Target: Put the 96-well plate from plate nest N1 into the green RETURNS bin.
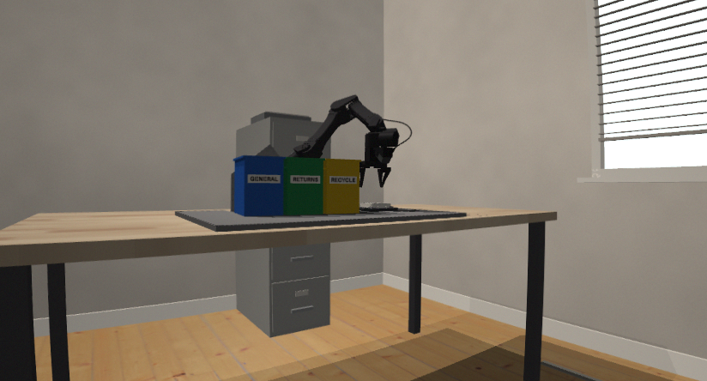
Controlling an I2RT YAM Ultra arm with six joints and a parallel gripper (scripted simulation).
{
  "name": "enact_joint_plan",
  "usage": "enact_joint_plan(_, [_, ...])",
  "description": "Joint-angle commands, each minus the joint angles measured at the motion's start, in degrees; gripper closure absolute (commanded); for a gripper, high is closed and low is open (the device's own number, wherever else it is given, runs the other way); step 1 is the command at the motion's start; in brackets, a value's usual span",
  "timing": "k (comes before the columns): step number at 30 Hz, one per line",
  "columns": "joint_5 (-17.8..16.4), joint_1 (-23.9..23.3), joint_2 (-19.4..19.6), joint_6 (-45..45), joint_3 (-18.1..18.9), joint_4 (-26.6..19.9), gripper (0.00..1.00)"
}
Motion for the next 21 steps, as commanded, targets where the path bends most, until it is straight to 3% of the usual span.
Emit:
enact_joint_plan(1, [1.26, 0.41, 1.01, 1.76, -1.26, 3.12, 0.00])
enact_joint_plan(21, [4.19, 5.66, 3.19, 7.47, -4.95, 12.67, 0.00])
